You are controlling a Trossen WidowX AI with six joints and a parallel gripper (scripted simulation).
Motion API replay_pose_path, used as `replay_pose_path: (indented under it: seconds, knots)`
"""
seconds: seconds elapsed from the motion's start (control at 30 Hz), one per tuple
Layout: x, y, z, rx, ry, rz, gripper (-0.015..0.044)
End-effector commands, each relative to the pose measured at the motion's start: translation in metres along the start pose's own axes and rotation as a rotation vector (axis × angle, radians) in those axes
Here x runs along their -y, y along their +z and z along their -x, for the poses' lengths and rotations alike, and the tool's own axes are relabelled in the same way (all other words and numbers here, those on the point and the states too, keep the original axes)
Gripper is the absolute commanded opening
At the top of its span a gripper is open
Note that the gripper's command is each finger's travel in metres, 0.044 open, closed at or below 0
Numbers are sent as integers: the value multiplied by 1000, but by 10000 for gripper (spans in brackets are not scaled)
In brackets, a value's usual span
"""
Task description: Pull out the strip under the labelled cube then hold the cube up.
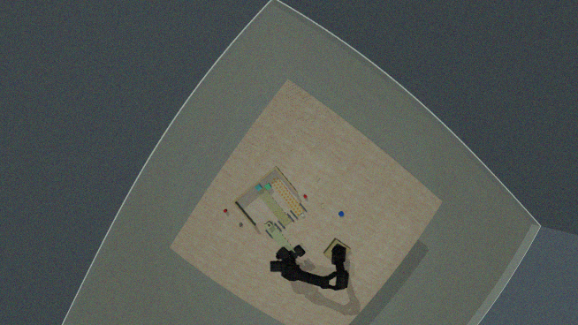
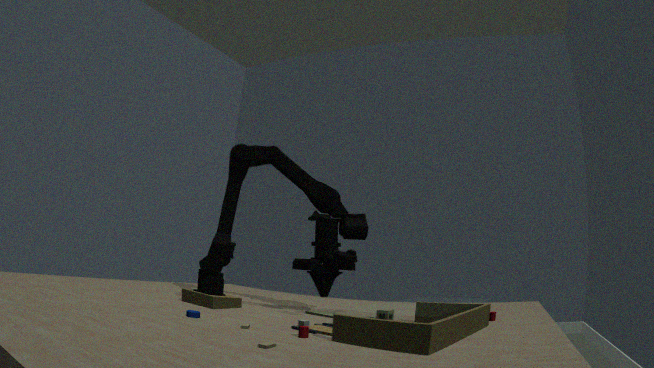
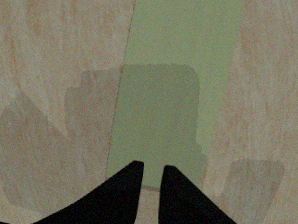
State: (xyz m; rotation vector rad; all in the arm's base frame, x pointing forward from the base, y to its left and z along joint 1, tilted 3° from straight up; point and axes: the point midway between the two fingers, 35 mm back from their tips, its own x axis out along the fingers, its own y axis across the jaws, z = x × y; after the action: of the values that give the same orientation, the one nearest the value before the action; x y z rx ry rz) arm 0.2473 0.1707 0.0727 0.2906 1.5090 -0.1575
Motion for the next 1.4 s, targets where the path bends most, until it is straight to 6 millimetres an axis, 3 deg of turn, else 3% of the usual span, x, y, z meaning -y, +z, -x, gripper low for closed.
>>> replay_pose_path:
  seconds: [0.0, 0.43, 1.33, 1.37]
  knots:
    - [2, 15, 0, -9, -11, 38, 105]
    - [6, 77, 9, -2, -12, 43, 440]
    - [21, 202, 22, 10, -14, 44, 440]
    - [21, 202, 22, 10, -14, 44, 414]
